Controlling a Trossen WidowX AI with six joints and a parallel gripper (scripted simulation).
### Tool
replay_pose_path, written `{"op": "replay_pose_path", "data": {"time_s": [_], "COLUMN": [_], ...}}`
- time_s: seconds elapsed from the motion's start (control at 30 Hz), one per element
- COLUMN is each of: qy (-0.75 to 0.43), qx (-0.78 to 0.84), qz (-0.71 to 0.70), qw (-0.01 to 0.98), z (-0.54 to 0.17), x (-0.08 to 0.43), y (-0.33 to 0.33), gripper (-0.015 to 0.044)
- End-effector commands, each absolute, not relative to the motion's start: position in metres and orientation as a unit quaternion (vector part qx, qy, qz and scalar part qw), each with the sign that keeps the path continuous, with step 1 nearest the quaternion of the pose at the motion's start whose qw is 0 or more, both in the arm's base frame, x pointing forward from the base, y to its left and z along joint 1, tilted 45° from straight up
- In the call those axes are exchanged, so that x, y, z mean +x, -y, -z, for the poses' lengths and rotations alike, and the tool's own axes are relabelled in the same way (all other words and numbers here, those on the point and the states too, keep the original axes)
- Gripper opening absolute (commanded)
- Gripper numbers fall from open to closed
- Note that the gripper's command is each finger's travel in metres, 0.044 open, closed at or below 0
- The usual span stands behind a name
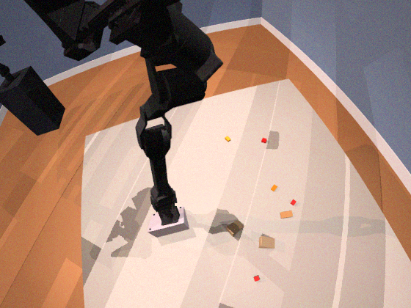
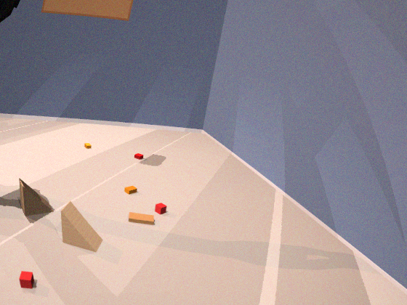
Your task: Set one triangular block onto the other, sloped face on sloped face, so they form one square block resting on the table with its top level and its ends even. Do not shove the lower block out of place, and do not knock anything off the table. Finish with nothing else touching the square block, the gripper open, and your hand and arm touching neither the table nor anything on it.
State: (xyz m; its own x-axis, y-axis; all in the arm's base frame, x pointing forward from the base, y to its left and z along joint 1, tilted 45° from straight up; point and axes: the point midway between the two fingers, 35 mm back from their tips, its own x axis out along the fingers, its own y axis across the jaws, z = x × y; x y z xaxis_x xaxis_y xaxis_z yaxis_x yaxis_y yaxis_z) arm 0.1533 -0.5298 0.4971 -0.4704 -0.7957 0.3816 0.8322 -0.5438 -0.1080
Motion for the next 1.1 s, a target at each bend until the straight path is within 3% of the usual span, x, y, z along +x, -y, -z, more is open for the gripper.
{"op": "replay_pose_path", "data": {"time_s": [0.0,0.27,0.57,1.07], "qy": [0.043,-0.084,-0.241,-0.457], "qx": [-0.198,-0.237,-0.238,-0.129], "qz": [0.855,0.772,0.62,0.312], "qw": [0.478,0.584,0.707,0.823], "z": [-0.496,-0.433,-0.314,-0.101], "x": [0.155,0.232,0.321,0.405], "y": [0.53,0.555,0.561,0.469], "gripper": [0.0426,0.044,0.044,0.044]}}
